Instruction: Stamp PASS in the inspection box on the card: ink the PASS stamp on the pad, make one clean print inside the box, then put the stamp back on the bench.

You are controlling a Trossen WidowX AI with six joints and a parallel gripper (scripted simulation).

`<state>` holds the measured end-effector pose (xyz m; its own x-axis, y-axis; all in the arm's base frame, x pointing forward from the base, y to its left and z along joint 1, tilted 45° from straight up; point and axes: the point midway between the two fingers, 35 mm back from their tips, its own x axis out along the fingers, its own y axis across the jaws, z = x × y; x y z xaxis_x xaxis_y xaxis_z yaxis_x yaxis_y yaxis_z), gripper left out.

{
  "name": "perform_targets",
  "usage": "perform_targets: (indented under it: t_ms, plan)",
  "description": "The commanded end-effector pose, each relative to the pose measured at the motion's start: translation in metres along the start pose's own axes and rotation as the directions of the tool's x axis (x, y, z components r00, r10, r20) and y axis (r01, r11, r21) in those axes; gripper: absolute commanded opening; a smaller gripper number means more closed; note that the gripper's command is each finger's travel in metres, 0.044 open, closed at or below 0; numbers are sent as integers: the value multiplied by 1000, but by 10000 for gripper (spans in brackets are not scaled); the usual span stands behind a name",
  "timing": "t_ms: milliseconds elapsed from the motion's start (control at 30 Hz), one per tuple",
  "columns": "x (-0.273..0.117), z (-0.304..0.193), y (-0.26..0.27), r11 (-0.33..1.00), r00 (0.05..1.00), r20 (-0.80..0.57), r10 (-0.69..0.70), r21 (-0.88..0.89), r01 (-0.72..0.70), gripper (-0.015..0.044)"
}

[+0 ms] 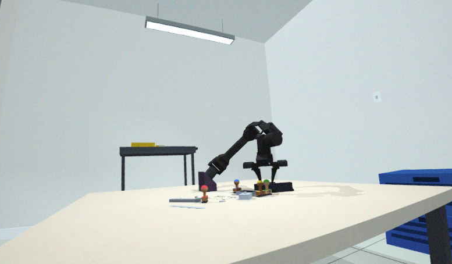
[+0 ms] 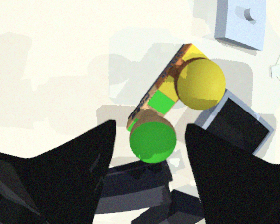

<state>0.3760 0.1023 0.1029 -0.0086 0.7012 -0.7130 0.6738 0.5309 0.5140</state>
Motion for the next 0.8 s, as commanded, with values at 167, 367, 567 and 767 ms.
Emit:
perform_targets:
  t_ms: [167, 367, 567, 767]
  plan:
    - [15, -1, 0, 1000, 1000, -3, 4, 4, -4, 218]
    - [22, -2, 0, 1000, 1000, -4, 5, 4, -5, 218]
    - [20, -2, -1, 1000, 1000, -3, 1, 0, -1, 146]
    - [20, -2, -1, 1000, 1000, -3, 1, 0, -1, 106]
